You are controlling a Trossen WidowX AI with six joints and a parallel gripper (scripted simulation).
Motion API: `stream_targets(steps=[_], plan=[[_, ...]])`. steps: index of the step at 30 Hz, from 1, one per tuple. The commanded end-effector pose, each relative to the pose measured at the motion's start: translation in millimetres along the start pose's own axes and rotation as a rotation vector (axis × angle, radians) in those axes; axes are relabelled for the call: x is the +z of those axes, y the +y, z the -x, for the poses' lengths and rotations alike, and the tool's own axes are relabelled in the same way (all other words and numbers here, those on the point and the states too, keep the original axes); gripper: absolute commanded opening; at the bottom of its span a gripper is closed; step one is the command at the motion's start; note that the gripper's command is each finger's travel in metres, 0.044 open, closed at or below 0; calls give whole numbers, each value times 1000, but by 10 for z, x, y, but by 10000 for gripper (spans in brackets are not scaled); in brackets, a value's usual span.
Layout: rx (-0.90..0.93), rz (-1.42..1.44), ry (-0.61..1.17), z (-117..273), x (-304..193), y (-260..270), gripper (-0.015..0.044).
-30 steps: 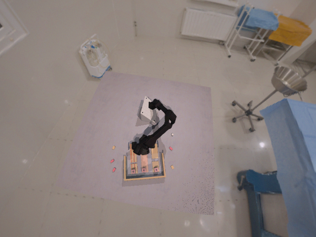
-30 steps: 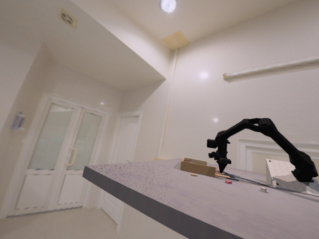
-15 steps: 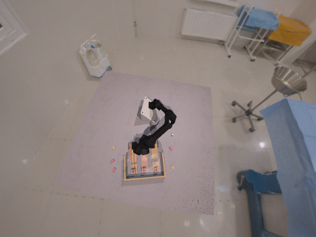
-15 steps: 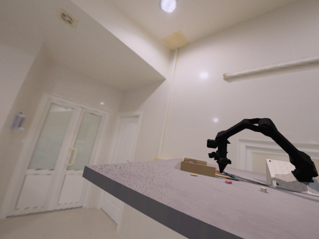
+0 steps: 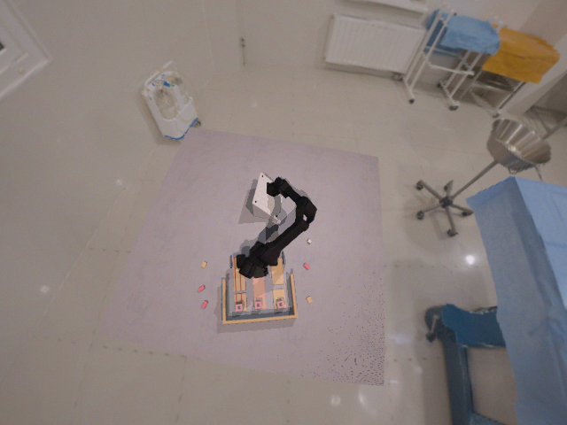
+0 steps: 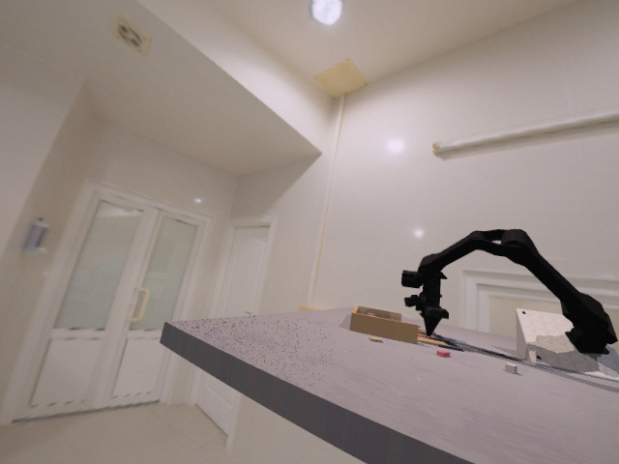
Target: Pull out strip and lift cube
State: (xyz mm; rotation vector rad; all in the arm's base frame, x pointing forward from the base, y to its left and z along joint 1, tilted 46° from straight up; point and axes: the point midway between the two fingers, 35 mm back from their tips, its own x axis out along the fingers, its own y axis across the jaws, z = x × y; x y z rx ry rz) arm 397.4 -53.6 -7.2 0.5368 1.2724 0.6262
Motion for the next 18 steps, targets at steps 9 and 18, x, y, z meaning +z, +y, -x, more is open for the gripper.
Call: stream_targets(steps=[9,18], plan=[[5,-2,0,-30,4,7,0],[5,-2,0,-39,4,7,0]])
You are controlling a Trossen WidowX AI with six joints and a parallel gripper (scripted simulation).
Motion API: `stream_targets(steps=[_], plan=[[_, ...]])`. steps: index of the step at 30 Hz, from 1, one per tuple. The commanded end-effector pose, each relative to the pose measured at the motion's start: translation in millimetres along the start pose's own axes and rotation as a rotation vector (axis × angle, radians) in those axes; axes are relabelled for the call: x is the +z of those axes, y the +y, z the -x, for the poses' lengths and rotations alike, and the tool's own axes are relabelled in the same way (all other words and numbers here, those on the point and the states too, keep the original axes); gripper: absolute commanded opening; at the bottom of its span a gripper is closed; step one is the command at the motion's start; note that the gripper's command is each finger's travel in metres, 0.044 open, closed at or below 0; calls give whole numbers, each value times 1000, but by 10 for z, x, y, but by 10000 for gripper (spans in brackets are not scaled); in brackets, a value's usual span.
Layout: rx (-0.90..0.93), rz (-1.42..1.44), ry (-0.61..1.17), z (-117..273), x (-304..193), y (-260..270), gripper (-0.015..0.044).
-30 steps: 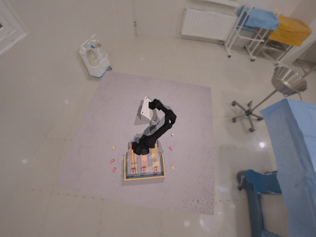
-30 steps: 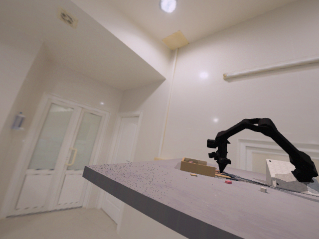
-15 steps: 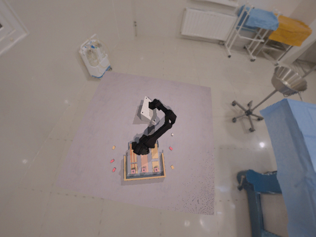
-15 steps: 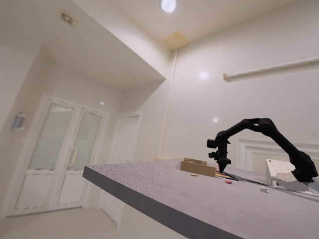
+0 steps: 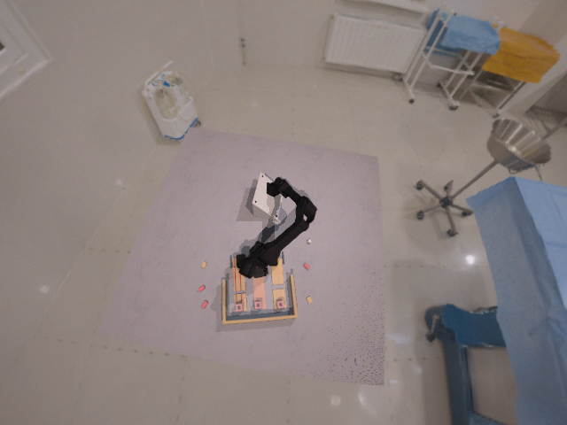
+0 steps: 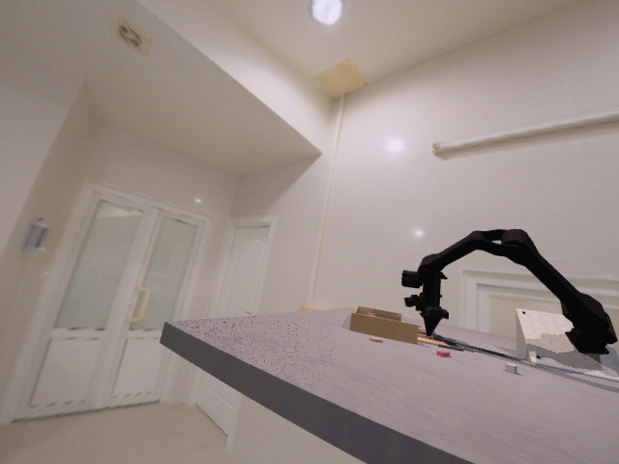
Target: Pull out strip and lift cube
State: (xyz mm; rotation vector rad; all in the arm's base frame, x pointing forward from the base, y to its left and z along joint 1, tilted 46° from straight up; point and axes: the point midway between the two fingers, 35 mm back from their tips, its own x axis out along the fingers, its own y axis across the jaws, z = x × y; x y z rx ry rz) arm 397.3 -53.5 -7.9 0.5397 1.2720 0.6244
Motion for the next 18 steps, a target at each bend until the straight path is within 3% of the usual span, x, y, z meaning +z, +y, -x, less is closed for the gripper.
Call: stream_targets(steps=[1,18], plan=[[4,1,1,-34,7,10,0],[4,0,2,-40,-201,-3,0]])
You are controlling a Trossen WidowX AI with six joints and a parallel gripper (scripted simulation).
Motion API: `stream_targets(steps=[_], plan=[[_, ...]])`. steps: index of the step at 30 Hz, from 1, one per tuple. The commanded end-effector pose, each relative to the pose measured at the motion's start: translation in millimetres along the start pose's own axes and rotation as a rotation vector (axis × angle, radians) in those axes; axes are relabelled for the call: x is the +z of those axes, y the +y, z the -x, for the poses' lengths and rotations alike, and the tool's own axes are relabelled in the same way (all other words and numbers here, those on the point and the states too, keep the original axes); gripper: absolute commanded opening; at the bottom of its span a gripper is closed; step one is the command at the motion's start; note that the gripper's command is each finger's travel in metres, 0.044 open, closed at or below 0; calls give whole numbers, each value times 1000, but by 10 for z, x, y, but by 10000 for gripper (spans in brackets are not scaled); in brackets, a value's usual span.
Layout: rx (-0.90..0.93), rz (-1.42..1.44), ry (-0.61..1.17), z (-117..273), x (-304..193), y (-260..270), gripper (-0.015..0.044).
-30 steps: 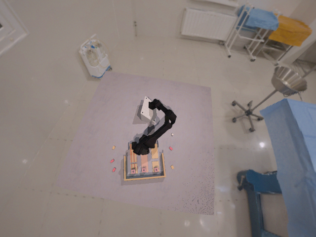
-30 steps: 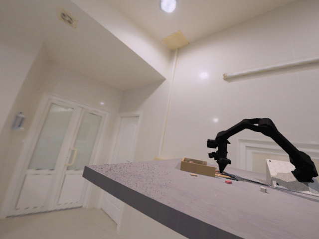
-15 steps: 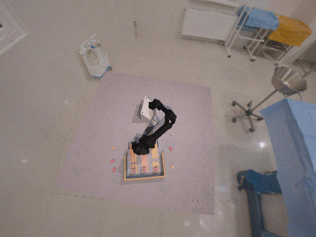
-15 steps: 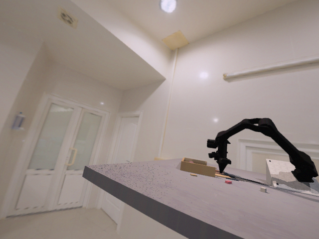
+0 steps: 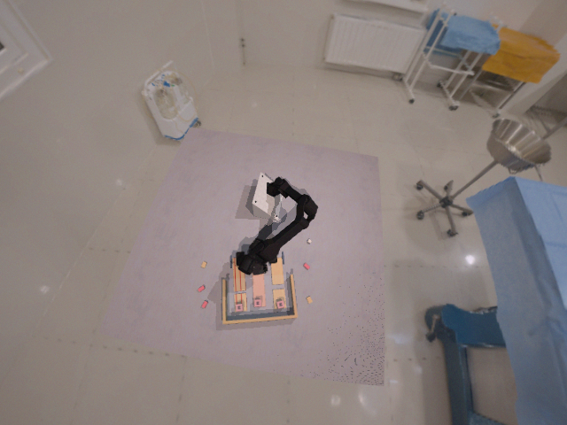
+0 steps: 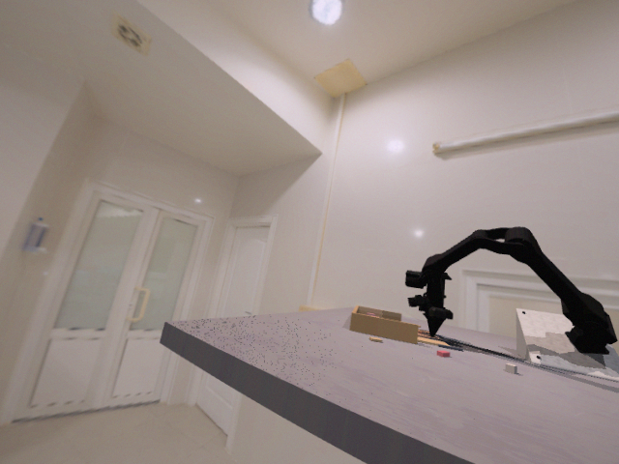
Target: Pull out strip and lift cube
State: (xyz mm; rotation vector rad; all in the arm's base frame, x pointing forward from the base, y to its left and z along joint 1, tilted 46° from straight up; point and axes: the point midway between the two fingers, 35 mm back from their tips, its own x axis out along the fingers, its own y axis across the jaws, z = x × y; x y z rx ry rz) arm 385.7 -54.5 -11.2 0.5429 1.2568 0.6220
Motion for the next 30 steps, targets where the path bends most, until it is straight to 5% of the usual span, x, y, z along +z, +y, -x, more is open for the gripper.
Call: stream_targets(steps=[1,30], plan=[[2,-2,17,-43,-97,11,0],[2,-3,19,-54,-544,7,0]])
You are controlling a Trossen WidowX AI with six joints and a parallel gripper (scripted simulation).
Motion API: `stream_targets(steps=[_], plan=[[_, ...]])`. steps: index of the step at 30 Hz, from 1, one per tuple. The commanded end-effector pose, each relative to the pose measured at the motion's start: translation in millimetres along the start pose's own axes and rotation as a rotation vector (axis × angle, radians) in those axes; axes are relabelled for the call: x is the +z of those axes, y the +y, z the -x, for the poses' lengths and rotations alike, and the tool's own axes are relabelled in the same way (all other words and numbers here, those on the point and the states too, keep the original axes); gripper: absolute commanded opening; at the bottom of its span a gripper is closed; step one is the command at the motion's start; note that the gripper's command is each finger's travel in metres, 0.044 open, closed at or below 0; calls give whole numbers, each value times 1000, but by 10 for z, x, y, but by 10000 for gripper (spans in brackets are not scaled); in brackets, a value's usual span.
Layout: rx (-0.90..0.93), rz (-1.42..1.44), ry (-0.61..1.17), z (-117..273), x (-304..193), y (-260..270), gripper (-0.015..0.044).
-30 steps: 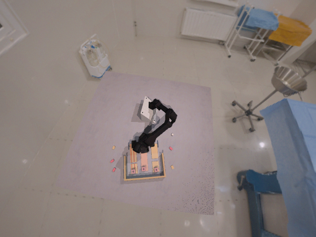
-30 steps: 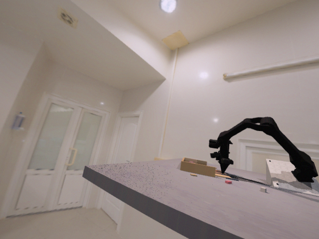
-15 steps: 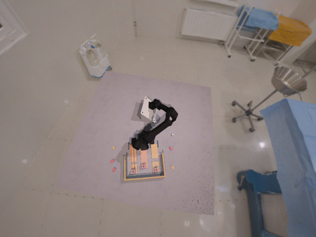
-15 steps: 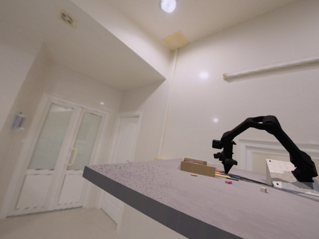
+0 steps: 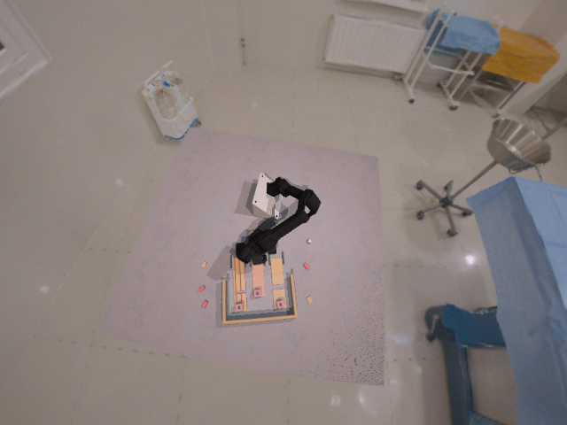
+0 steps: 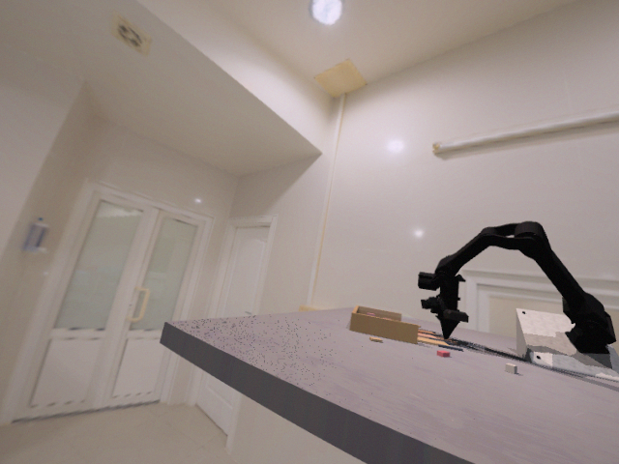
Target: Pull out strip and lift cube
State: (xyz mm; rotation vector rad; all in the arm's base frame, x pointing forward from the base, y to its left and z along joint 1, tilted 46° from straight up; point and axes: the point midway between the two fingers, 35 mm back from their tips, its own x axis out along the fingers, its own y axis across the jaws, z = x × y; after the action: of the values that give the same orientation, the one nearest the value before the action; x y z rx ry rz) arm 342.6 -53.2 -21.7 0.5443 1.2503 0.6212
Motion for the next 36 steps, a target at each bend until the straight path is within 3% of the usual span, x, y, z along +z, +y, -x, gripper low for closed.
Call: stream_targets(steps=[1,36], plan=[[1,-4,25,-53,-116,13,0],[1,-6,27,-45,-650,11,0]])
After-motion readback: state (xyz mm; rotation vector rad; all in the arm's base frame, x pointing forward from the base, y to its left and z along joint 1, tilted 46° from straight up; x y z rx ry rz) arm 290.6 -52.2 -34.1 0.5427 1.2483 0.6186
